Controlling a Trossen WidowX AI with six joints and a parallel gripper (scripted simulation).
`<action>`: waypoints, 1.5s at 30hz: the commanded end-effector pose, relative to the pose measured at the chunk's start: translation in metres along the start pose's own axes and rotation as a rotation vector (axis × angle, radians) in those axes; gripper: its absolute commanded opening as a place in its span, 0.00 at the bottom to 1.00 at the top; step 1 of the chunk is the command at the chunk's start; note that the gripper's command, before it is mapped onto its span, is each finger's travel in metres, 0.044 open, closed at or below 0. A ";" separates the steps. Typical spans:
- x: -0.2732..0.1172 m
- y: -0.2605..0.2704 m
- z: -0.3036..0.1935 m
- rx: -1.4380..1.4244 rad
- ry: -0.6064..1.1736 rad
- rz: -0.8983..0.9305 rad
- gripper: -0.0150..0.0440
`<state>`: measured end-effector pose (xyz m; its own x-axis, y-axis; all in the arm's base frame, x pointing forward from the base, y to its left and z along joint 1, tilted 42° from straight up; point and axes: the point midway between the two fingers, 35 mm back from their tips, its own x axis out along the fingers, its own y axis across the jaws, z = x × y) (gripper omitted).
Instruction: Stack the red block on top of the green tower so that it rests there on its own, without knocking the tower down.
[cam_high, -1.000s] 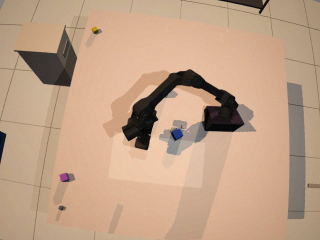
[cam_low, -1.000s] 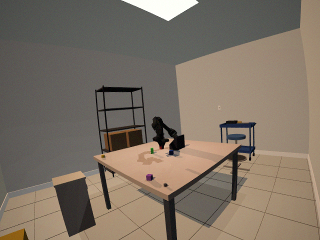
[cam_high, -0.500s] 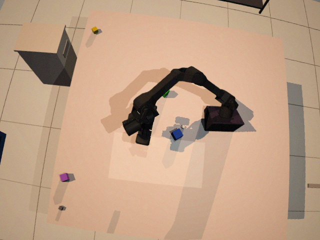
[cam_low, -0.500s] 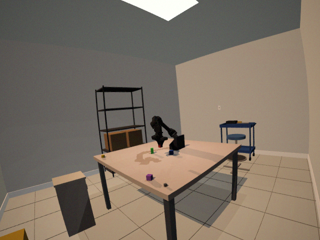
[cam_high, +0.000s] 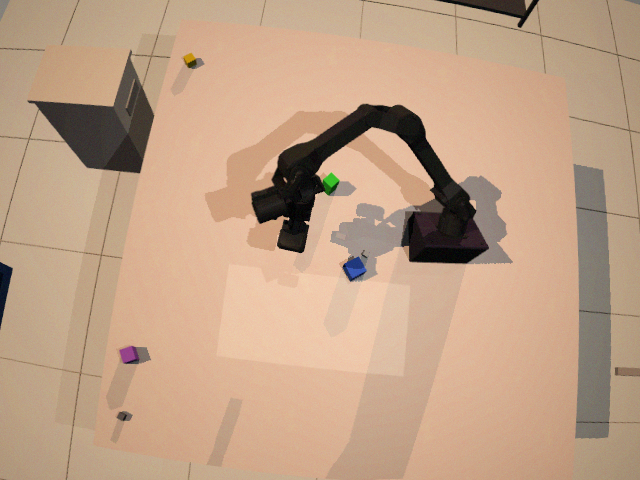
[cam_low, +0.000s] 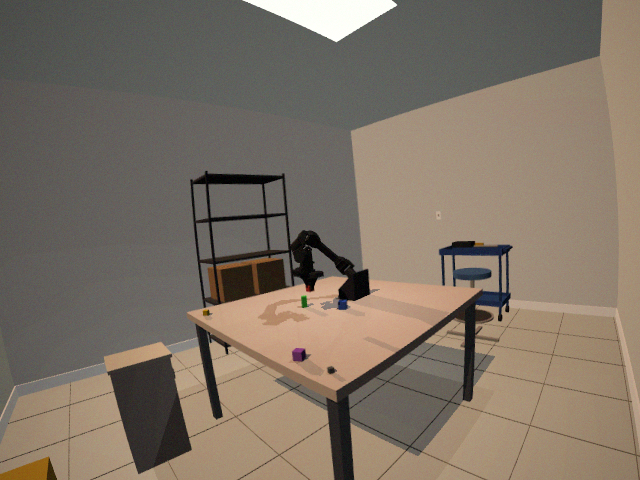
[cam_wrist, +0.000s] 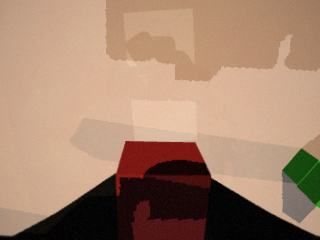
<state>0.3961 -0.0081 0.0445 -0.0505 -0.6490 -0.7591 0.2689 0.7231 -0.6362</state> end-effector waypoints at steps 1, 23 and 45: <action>0.000 -0.021 -0.002 0.001 -0.003 -0.004 0.25; 0.004 -0.135 -0.041 0.016 -0.004 -0.019 0.25; 0.048 -0.158 -0.058 0.020 -0.004 -0.028 0.25</action>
<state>0.2979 -0.1326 0.1079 -0.0460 -0.6665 -0.7441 0.2926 0.7032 -0.6480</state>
